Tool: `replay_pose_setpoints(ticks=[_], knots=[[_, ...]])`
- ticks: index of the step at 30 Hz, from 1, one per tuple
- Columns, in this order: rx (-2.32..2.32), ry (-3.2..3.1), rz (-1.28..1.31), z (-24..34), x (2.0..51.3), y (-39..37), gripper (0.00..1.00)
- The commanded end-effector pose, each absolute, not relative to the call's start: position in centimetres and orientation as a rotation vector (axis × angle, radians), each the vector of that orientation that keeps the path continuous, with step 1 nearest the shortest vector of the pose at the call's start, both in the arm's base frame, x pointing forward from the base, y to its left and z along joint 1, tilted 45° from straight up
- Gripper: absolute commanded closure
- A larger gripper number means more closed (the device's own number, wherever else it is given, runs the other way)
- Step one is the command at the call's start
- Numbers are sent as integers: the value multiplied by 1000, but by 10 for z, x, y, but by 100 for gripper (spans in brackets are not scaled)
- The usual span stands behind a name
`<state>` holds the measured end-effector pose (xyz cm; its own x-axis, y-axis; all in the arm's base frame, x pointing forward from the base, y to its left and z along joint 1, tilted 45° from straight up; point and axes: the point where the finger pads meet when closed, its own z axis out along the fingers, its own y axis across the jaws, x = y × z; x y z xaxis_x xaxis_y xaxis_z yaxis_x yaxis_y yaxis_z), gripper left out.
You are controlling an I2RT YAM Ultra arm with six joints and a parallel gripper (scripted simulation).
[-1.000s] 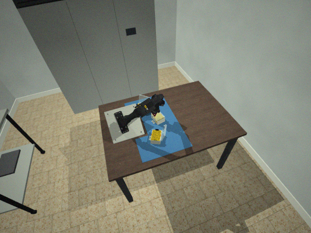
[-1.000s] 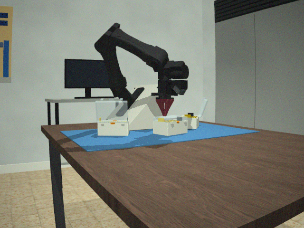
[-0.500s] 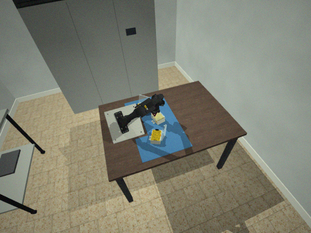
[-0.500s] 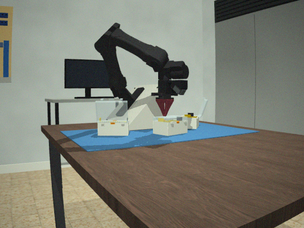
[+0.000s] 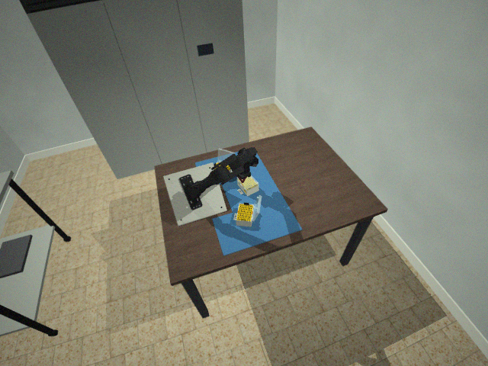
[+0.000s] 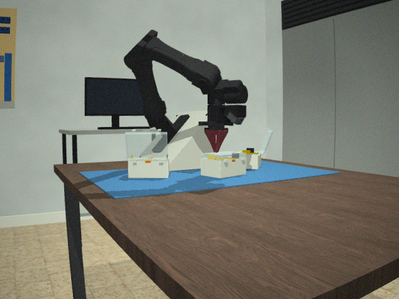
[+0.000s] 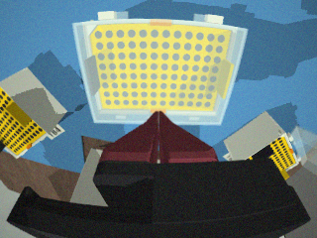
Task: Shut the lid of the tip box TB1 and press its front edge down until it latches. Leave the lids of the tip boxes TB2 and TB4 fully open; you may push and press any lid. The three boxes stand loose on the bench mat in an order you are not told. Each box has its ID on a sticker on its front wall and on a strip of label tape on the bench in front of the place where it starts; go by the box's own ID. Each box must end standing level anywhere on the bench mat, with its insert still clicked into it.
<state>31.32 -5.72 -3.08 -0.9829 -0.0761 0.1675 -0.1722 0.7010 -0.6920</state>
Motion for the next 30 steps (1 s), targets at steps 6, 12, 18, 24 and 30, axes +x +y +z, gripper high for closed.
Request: replay_pose_setpoints(ticks=[6,12,18,24,30], knots=[[168,-2804,1153,-38,317,-63,100],[168,-2804,1153,-38,317,-63,100],[168,-2804,1153,-38,317,-63,100],[168,-2804,1152,-35,317,-61,100],[168,-2804,1152,-28,318,-53,100]])
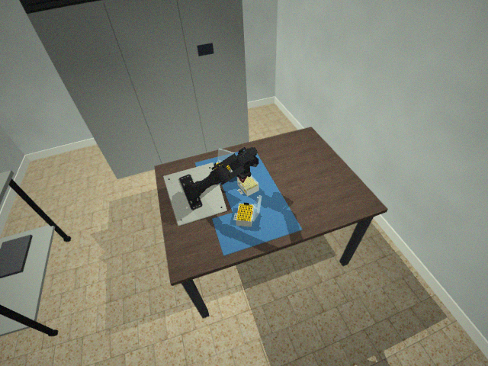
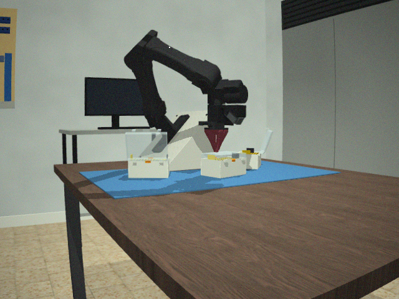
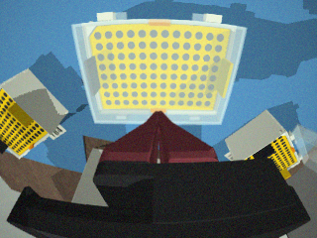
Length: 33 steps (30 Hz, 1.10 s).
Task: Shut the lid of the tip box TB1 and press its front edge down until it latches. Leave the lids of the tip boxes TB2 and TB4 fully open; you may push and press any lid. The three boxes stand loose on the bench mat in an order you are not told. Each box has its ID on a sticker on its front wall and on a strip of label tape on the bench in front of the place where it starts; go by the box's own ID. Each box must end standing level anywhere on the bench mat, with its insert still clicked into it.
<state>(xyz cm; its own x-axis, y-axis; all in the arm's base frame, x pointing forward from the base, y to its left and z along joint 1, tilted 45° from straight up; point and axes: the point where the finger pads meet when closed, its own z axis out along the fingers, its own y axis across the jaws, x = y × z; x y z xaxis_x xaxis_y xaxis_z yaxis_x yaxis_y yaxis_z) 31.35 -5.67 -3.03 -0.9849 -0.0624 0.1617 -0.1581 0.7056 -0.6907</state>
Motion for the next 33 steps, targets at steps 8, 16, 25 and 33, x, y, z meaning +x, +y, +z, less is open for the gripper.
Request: replay_pose_setpoints(ticks=[8,16,25,33], knots=[[168,-2804,1152,-21,318,-46,100],[168,-2804,1152,-12,319,-37,100],[168,-2804,1151,-4,319,-29,100],[168,-2804,1151,6,320,-19,100]])
